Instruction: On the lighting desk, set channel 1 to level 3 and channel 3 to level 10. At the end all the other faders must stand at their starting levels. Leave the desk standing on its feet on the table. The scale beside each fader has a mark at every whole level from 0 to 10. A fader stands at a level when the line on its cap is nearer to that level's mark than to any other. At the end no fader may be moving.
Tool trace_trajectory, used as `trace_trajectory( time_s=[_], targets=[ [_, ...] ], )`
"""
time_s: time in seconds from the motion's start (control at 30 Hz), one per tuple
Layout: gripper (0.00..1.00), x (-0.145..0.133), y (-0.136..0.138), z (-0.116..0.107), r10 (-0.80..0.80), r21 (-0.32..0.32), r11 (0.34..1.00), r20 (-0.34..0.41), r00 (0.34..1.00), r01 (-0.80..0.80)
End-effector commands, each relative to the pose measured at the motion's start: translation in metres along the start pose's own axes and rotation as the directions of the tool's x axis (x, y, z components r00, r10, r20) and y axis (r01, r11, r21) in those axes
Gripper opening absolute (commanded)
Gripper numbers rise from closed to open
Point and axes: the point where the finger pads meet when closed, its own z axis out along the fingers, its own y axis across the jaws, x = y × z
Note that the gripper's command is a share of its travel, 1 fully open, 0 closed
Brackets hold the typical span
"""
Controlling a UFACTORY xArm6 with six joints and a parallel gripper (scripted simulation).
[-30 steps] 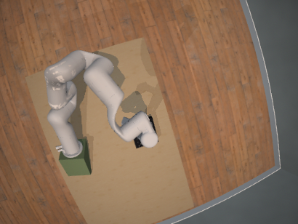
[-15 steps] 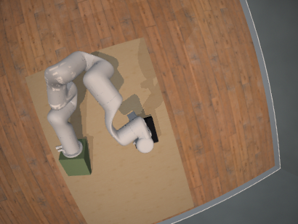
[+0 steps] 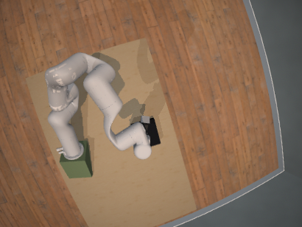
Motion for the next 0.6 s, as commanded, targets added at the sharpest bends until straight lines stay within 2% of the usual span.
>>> trace_trajectory(
  time_s=[0.0,0.2,0.47,0.53,0.57],
  targets=[
    [0.0,-0.003,-0.0009,-0.0011,0.274,0.0,0.962,0.014,0.962,-0.274],
    [0.0,-0.0058,-0.0026,-0.0009,0.502,-0.006,0.865,0.013,0.865,-0.501],
    [0.0,-0.0066,-0.0031,-0.0009,0.779,-0.011,0.627,0.019,0.627,-0.779],
    [0.0,-0.0066,-0.0031,-0.0009,0.779,-0.011,0.627,0.019,0.627,-0.779],
    [0.0,-0.0066,-0.0031,-0.0009,0.854,-0.013,0.52,0.028,0.519,-0.854]
  ],
)
